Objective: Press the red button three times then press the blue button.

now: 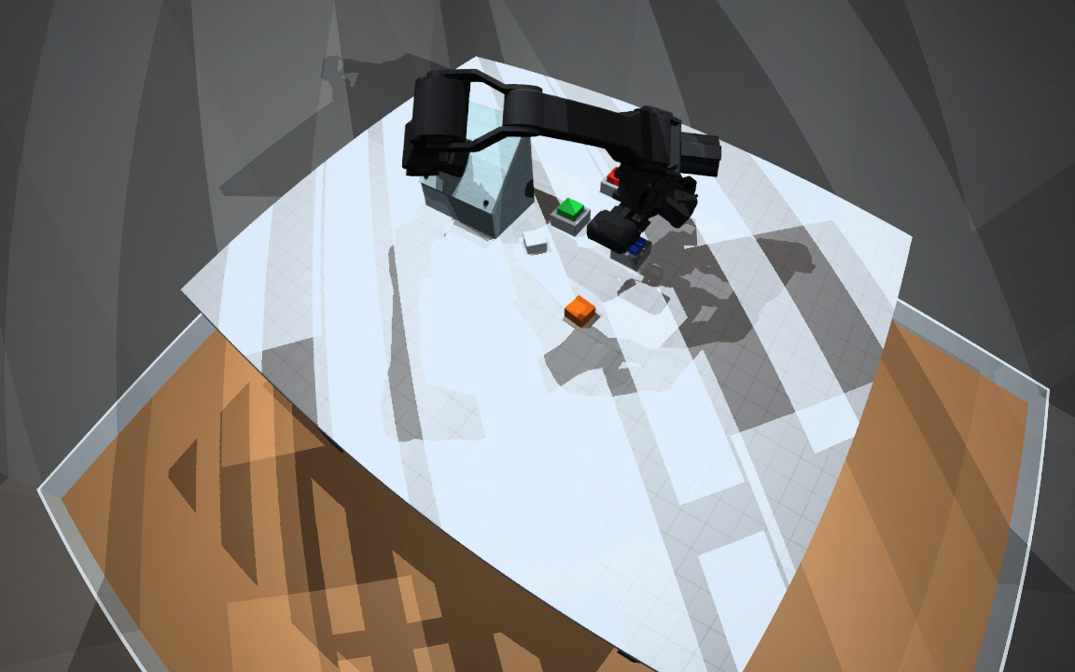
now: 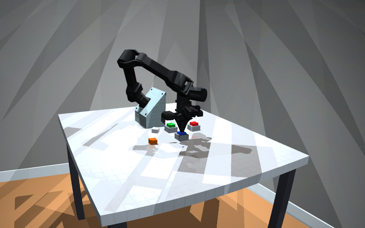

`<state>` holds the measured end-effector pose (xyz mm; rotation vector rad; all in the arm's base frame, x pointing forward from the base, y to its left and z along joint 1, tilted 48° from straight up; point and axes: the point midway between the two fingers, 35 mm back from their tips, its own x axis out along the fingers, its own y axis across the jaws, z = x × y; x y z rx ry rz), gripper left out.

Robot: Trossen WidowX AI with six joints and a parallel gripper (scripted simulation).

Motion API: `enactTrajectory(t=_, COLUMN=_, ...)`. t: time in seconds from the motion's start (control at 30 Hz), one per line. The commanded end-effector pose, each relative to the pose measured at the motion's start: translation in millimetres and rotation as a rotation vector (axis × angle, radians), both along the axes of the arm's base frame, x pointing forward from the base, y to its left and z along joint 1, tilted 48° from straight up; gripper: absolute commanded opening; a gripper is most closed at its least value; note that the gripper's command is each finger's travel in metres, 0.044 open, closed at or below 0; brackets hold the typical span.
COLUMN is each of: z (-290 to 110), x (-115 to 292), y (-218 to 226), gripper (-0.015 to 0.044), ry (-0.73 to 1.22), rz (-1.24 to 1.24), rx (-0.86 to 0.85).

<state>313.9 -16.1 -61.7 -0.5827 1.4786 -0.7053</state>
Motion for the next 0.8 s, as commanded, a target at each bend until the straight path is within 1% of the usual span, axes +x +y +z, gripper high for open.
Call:
enactTrajectory(t=0.0, z=13.5, x=0.7, y=15.2, gripper=0.002, ry=0.001, rz=0.0, rx=0.002)
enactTrajectory(t=0.13, z=20.8, x=0.3, y=22.7, gripper=0.002, ry=0.004, rz=0.0, rx=0.001)
enactTrajectory(t=0.2, z=15.7, x=-0.3, y=35.2, gripper=0.0072, ry=0.003, rz=0.003, rx=0.008)
enactTrajectory(t=0.33, z=-13.6, x=-15.9, y=105.2, gripper=0.0178, ry=0.002, rz=0.008, rx=0.034)
enactTrajectory(t=0.47, z=-41.3, x=-49.8, y=166.3, gripper=0.0283, ry=0.004, rz=0.002, rx=0.02)
enactTrajectory(t=0.5, z=-44.7, x=-55.3, y=173.2, gripper=0.0309, ry=0.004, rz=0.001, rx=0.015)
enactTrajectory(t=0.6, z=-45.8, x=-57.2, y=175.5, gripper=0.0387, ry=0.004, rz=0.001, rx=0.013)
enactTrajectory(t=0.63, z=-45.8, x=-57.2, y=175.5, gripper=0.04, ry=0.004, rz=0.001, rx=0.013)
enactTrajectory(t=0.77, z=-45.8, x=-57.2, y=175.5, gripper=0.04, ry=0.004, rz=0.001, rx=0.013)
